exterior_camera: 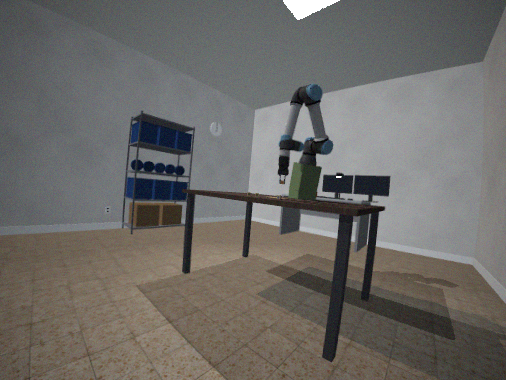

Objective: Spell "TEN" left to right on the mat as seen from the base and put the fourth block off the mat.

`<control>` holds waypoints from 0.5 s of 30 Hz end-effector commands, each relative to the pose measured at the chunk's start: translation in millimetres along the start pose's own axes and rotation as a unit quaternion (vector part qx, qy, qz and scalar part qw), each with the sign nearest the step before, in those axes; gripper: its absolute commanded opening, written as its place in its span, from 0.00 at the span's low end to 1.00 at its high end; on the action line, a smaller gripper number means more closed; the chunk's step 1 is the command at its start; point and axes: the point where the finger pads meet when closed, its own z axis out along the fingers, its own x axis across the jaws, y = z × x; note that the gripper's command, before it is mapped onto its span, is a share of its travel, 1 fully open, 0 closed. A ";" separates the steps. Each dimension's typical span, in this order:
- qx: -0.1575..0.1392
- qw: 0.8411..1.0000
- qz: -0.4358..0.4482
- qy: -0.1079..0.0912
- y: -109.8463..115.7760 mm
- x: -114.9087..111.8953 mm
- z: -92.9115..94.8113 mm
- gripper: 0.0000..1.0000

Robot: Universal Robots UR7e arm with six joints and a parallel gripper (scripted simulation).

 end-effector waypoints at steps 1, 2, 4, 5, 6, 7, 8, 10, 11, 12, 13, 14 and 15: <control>0.000 0.998 -0.070 -0.001 2.3 0.3 -0.3 0.49; 0.000 0.997 -0.082 -0.001 2.7 0.4 -0.4 0.49; 0.000 0.994 -0.105 -0.001 3.5 0.6 -0.4 0.49; 0.000 0.993 -0.117 -0.001 3.9 0.7 -0.4 0.49; 0.000 0.993 -0.117 -0.001 3.9 0.7 -0.4 0.49; 0.000 0.993 -0.117 -0.001 3.9 0.7 -0.4 0.49; 0.000 0.990 -0.140 -0.001 4.8 0.9 -0.4 0.49; 0.000 0.986 -0.167 -0.001 5.8 1.2 -0.4 0.49; 0.000 0.984 -0.178 -0.001 6.3 1.3 -0.4 0.49; 0.000 0.982 -0.189 -0.001 6.8 1.5 -0.4 0.49; 0.000 0.980 -0.201 -0.001 7.3 1.6 -0.4 0.49; 0.000 0.977 -0.213 -0.001 7.8 1.8 -0.4 0.49; 0.000 0.975 -0.224 -0.001 8.3 1.9 -0.4 0.49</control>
